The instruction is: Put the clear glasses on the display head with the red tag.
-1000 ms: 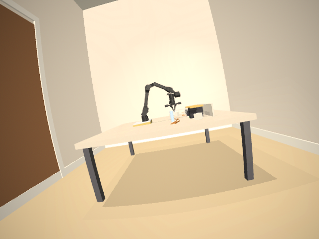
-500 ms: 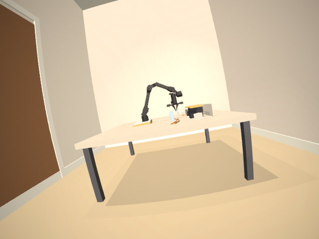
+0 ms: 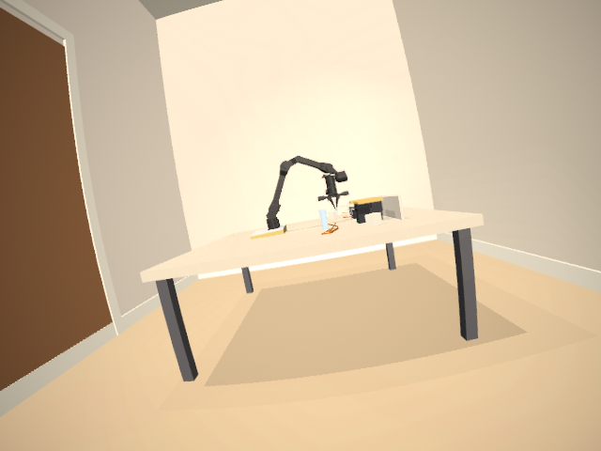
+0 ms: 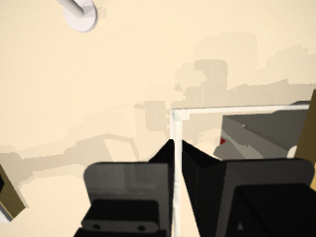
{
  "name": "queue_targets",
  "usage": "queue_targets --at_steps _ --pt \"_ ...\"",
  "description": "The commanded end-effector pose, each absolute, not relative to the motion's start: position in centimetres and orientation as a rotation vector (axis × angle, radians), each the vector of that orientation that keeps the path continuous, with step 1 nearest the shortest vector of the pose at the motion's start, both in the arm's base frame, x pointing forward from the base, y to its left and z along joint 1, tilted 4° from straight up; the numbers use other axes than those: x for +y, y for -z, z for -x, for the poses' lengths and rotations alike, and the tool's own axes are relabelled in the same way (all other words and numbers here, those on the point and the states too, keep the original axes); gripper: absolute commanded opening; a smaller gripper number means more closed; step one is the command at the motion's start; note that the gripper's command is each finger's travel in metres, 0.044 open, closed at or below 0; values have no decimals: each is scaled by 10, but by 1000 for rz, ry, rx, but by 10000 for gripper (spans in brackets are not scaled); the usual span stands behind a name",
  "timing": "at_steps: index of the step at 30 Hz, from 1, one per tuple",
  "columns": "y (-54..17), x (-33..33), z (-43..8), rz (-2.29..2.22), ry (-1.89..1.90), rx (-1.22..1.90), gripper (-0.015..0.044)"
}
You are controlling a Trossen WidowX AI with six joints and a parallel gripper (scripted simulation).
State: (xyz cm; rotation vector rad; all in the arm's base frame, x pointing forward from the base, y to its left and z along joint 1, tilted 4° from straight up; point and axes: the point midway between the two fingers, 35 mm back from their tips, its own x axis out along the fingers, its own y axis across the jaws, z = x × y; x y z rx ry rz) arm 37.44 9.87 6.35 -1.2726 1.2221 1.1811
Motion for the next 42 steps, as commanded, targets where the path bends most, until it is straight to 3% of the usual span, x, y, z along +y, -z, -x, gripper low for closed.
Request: queue_targets --at_steps 1,42 --pt "-64 98 -381 1279 -1180 1222 0" --pt "-63 99 -427 1281 -1177 1219 0"
